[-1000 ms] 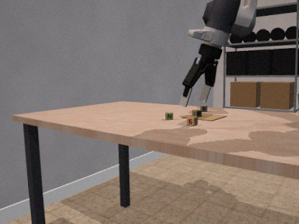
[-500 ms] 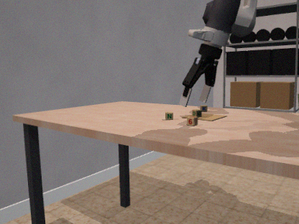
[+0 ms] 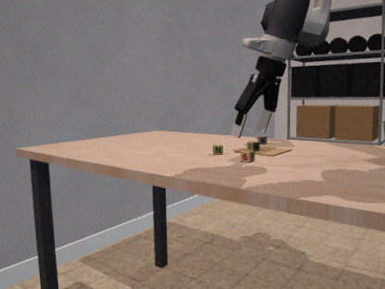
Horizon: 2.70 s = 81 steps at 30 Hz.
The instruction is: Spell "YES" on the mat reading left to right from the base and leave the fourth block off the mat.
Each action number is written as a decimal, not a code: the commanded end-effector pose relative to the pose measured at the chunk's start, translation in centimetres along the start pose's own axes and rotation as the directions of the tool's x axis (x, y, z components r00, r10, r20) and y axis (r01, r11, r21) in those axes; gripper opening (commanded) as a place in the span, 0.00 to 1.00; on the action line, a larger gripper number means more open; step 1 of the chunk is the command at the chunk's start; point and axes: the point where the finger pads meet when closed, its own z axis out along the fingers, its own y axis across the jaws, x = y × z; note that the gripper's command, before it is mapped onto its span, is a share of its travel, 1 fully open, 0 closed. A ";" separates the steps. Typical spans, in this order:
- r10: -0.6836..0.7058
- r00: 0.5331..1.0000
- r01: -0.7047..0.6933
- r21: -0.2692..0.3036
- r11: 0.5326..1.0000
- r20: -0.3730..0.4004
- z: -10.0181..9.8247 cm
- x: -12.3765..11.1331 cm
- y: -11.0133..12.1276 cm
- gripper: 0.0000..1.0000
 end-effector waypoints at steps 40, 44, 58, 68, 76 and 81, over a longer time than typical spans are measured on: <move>0.309 0.919 -0.386 -0.390 0.836 -0.247 -6.4 24.7 15.8 1.00; 0.357 0.902 -0.431 -0.423 0.797 -0.244 -8.1 26.1 17.7 1.00; 0.573 0.809 -0.554 -0.494 0.670 -0.130 -15.9 28.6 22.3 1.00; 0.662 0.749 -0.581 -0.477 0.659 0.003 -20.2 28.5 21.7 1.00; 0.694 0.710 -0.590 -0.434 0.681 0.124 -23.6 28.4 20.0 1.00; 0.694 0.692 -0.592 -0.395 0.703 0.199 -25.7 28.4 18.6 1.00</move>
